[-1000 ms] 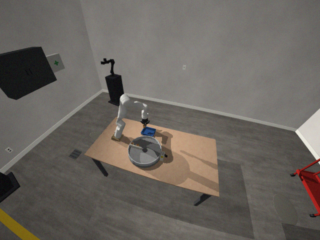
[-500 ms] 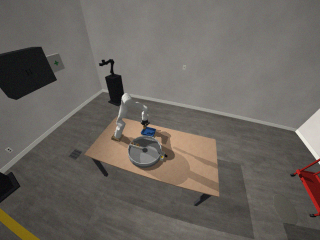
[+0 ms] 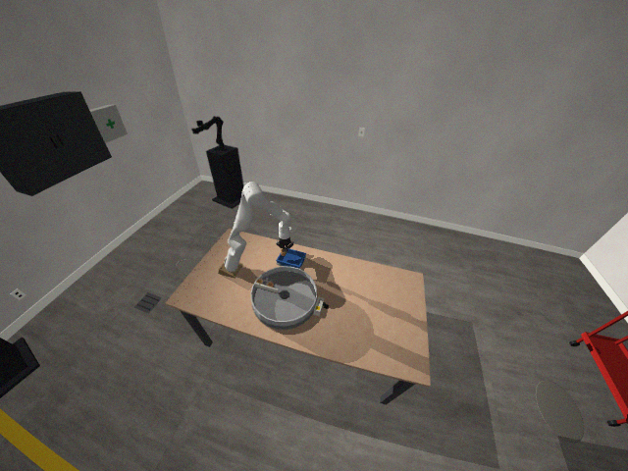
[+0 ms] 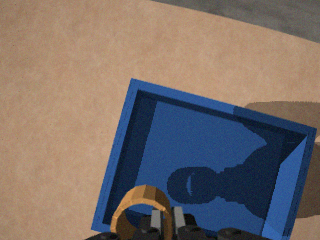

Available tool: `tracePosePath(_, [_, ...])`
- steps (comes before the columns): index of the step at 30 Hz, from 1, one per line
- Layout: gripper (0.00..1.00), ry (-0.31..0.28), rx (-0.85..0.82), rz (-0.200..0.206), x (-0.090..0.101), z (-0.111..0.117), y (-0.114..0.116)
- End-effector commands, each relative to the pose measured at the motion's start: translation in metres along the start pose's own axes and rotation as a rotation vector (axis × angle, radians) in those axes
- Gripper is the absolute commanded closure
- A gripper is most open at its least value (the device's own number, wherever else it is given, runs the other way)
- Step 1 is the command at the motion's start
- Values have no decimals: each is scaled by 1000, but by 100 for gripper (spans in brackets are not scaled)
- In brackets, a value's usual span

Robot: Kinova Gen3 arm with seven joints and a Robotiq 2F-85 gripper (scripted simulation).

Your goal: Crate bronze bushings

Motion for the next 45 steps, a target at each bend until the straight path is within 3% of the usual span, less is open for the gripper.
tracePosePath(1, [100,-5,1,4,-2,0,-1])
tracePosePath(7, [100,-5,1,4,-2,0,-1])
tracePosePath(12, [100,-6,2,5,-28,0,-1])
tracePosePath(45, [100,-6,2,5,-43,0,-1])
Point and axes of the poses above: the point where the finger pads meet when closed, its own x axis back along the fingers, its own y axis across the jaws, z = x × y, the point moved 5 cm from there along x, back along the fingers, and after that the axes turned 7 degrees about x, right-handed, at the moved point
